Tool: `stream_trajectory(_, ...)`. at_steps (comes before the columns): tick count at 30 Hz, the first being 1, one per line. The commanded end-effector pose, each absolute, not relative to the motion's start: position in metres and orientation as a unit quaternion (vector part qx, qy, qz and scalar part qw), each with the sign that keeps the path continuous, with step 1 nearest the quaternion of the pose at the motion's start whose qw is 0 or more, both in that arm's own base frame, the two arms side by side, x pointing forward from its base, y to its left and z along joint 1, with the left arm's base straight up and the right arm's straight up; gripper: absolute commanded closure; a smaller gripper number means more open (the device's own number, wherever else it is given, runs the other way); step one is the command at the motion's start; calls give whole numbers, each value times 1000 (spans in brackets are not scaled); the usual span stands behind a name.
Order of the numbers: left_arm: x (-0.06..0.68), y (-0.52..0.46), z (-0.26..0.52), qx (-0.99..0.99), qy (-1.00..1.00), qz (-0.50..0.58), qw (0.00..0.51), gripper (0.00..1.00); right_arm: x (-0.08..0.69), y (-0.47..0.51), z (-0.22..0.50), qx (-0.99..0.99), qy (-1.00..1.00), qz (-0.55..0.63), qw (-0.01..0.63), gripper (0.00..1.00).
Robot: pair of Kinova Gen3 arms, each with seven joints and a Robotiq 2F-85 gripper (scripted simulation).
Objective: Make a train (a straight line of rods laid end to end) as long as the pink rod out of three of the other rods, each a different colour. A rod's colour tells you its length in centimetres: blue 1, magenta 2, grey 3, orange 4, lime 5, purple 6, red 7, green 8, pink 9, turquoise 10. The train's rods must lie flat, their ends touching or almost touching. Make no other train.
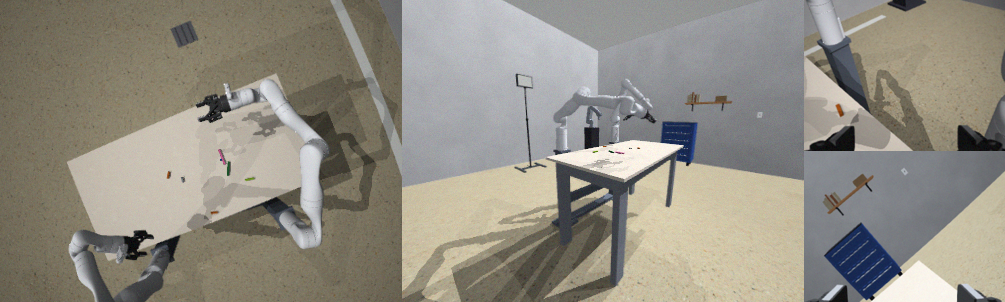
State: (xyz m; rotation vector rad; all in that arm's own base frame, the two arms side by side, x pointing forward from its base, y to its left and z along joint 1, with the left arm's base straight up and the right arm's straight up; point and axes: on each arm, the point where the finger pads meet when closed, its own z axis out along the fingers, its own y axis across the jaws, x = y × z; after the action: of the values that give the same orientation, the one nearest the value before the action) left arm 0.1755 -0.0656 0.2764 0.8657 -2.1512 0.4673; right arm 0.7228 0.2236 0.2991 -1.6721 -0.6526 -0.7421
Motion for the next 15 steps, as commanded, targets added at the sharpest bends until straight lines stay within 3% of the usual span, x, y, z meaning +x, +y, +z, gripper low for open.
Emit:
stream_trajectory(1, 176, -65, 276, 335, -844, 182, 377, 2, 723, 223, 301, -711, -279, -317, 563, 2)
stream_trajectory(15, 204, -58, 259, 222, -895, 149, 357, 2, 724, 193, 292, -720, -299, -335, 529, 2)
